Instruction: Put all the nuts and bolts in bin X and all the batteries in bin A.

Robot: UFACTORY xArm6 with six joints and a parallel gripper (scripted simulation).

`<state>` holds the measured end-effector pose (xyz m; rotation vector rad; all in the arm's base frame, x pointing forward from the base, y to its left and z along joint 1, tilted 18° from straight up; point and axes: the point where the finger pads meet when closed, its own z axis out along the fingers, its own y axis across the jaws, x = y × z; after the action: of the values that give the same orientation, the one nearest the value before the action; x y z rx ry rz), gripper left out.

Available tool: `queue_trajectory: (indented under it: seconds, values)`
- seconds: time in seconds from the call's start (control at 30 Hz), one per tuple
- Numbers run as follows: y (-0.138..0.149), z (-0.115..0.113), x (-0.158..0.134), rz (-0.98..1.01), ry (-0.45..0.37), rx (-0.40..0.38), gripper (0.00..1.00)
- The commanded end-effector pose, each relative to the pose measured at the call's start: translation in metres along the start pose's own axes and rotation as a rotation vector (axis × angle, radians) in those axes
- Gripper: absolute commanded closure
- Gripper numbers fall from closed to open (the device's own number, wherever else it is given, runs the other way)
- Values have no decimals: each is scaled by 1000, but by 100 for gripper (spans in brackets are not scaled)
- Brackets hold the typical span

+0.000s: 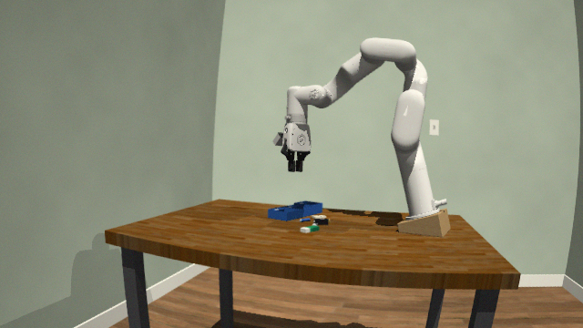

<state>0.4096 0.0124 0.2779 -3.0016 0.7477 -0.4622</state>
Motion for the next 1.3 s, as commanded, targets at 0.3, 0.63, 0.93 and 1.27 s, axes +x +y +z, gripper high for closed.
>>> queue_trajectory:
  seconds: [0.3,0.63,0.93,1.27]
  values:
    - [47,65,-64,329,-5,1,70]
    - [81,102,-110,613,0,4,70]
    - [81,102,-109,712,20,9,70]
    - [75,102,-102,712,20,9,70]
